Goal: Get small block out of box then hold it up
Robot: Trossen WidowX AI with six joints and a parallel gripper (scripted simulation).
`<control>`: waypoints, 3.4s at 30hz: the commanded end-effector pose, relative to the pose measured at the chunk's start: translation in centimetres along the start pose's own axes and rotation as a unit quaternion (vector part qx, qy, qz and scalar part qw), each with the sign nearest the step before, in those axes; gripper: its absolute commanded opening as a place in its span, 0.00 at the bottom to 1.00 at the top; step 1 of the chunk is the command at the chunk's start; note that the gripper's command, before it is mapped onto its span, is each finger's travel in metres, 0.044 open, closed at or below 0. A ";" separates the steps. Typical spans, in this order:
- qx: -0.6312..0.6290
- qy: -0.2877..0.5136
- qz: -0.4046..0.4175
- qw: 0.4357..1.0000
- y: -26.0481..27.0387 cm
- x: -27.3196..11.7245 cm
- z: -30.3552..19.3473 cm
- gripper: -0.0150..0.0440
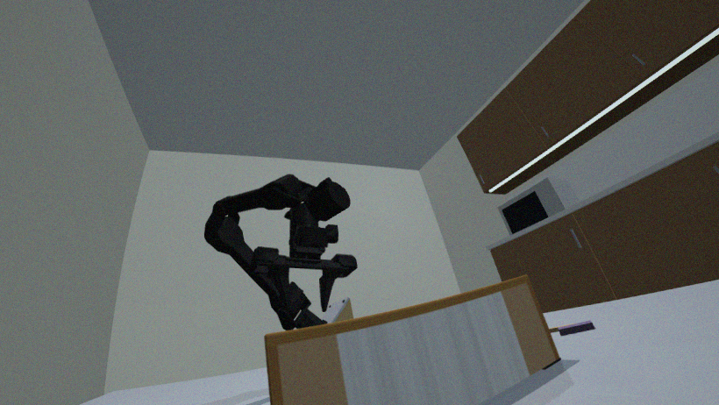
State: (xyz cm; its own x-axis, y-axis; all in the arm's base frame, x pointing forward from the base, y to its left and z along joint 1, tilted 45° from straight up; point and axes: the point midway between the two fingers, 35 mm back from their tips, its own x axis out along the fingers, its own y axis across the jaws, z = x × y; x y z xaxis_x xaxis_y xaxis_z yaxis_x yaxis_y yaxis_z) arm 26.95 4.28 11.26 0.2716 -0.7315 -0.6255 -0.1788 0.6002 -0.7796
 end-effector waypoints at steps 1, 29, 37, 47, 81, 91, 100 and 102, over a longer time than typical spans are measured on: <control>-0.354 -0.049 -0.011 0.934 -1.5 -0.6 -1.0 0.74; -0.828 -0.070 -0.082 0.551 -2.6 -0.7 -2.5 0.74; -0.912 -0.060 -0.105 0.393 -2.9 -0.7 -2.9 0.74; -0.974 -0.037 -0.133 0.179 -3.1 -0.7 -3.3 0.74; -0.749 -0.095 -0.089 0.650 -3.0 1.6 -3.6 0.74; -0.446 -0.116 -0.041 0.887 -2.8 3.2 -3.8 0.74; -0.219 -0.120 -0.009 0.968 -2.6 4.1 -4.0 0.74; -0.167 -0.120 -0.001 0.979 -2.6 4.3 -4.0 0.74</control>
State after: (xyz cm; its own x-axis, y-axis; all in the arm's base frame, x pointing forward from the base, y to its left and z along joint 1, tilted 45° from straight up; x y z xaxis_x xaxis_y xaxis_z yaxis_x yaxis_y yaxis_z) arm 24.71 -0.57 11.82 0.4880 -0.6197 -0.6147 -0.8643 -0.2449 -0.4392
